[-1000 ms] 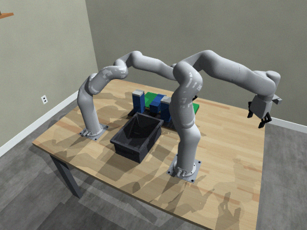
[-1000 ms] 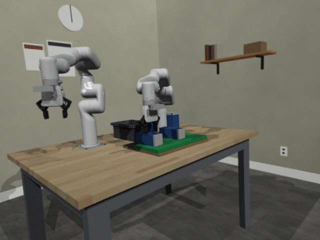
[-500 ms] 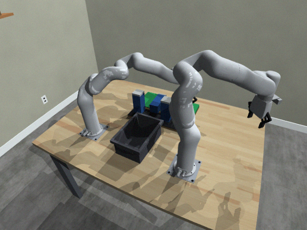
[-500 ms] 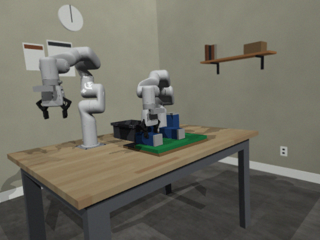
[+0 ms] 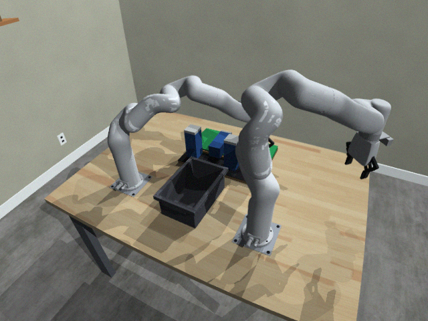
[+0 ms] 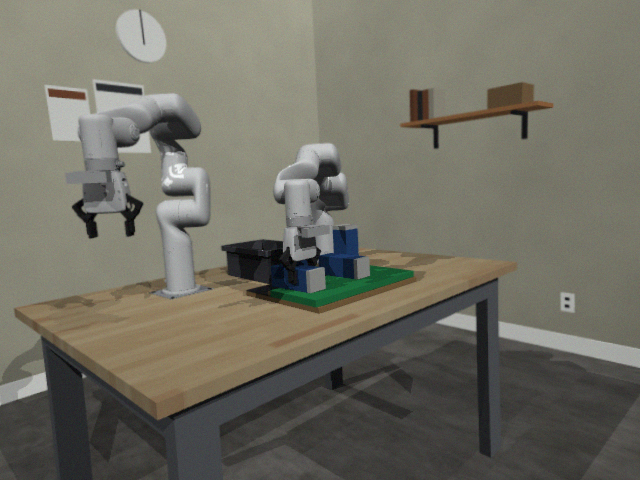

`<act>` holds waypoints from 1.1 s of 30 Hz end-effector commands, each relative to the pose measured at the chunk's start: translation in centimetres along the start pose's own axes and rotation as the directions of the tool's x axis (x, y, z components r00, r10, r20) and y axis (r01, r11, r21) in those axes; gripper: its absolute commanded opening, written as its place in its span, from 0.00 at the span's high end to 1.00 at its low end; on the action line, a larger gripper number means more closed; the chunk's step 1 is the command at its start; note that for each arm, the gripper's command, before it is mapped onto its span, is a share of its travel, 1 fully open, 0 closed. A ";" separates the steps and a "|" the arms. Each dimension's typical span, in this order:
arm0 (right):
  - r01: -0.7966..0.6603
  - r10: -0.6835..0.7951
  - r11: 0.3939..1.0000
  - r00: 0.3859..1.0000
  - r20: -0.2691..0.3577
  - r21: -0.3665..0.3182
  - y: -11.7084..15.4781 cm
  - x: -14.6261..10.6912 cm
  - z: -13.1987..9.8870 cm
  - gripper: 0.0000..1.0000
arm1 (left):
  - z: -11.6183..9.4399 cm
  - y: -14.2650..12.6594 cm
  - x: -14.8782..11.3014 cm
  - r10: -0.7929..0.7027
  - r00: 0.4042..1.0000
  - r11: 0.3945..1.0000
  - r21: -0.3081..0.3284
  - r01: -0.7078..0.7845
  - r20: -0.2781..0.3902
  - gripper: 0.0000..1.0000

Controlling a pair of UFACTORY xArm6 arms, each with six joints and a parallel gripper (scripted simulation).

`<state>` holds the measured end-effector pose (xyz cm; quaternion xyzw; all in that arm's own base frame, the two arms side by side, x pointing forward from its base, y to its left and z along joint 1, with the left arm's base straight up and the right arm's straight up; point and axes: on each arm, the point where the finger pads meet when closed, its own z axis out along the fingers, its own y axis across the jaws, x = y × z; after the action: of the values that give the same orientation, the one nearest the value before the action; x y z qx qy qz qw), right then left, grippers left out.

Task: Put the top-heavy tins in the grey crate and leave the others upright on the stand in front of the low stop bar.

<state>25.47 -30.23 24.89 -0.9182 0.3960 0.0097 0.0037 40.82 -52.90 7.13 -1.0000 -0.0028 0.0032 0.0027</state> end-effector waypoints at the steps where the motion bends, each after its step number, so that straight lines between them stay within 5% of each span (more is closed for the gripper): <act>1: 0.000 0.000 1.000 1.000 -0.004 0.000 0.0 0.1 -0.2 0.00 | -0.1 0.2 0.1 0.000 1.000 1.000 -0.006 0.000 -0.005 0.16; 20: 0.000 0.000 1.000 1.000 -0.004 0.000 0.0 0.1 -0.2 0.00 | -0.2 0.1 0.2 0.000 1.000 1.000 -0.005 0.000 -0.006 0.16; 21: 0.000 0.000 1.000 1.000 -0.004 0.000 0.0 0.1 -0.2 0.00 | -0.2 0.1 0.2 0.000 1.000 1.000 -0.005 0.000 -0.006 1.00; 33: 0.000 0.000 1.000 1.000 -0.004 0.000 0.0 0.1 -0.2 0.00 | -0.2 0.1 0.2 0.000 1.000 1.000 -0.005 0.000 -0.006 1.00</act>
<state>25.47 -30.23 24.89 -0.9182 0.3960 0.0097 0.0037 40.88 -52.92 7.02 -1.0000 -0.0026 0.0019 0.0023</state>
